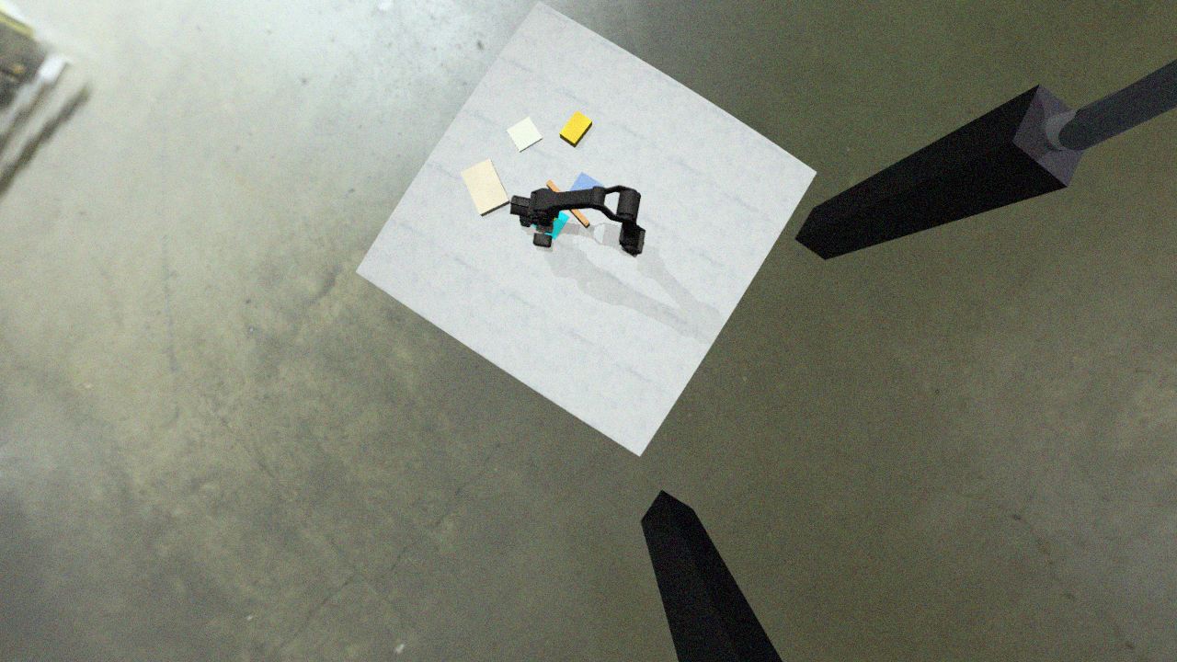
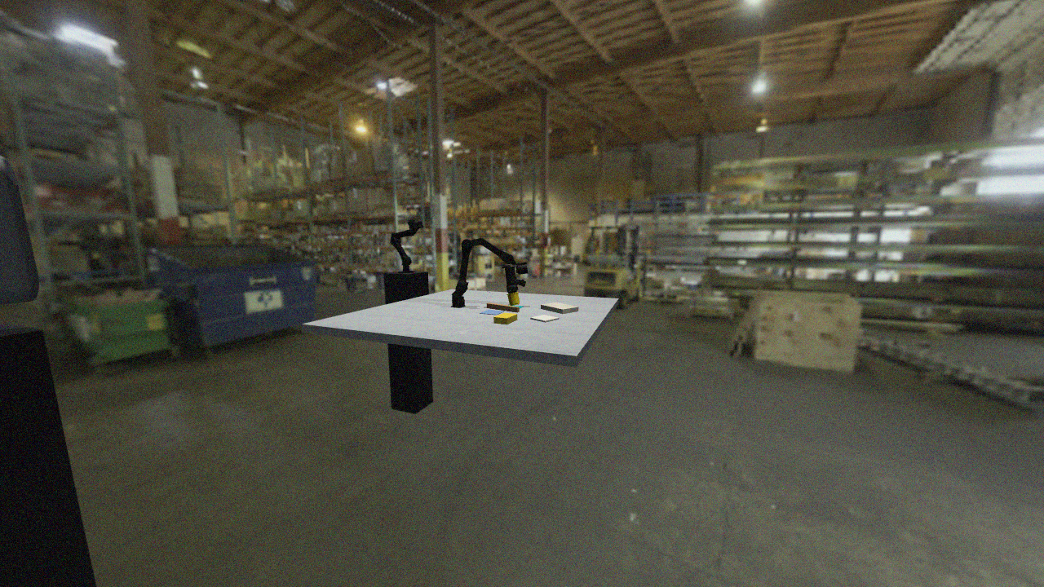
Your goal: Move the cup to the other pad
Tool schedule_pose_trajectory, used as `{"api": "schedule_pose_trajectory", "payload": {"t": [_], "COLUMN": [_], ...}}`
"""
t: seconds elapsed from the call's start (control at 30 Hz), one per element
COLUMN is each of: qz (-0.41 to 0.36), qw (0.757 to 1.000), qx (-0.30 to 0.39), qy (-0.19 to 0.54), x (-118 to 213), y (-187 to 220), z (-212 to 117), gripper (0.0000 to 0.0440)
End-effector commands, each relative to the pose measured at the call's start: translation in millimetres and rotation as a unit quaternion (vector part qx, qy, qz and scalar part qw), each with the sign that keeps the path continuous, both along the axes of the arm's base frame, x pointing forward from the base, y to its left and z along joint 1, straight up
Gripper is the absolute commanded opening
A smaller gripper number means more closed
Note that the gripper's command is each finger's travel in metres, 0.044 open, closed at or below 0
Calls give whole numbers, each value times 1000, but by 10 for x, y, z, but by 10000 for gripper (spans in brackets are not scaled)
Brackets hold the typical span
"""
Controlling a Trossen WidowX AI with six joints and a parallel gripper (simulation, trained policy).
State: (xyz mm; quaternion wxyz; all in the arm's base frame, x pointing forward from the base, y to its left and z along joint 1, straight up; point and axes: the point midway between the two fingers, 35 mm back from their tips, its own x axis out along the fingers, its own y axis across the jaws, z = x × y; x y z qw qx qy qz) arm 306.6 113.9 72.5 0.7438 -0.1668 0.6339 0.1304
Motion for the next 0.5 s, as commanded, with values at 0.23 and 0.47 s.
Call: {"api": "schedule_pose_trajectory", "payload": {"t": [0.23, 0.47], "qz": [-18, -25], "qw": [1000, 998], "qx": [7, 33], "qy": [-10, -38], "x": [-20, 54], "y": [-35, -10], "z": [-104, 42], "gripper": [90, 146]}}
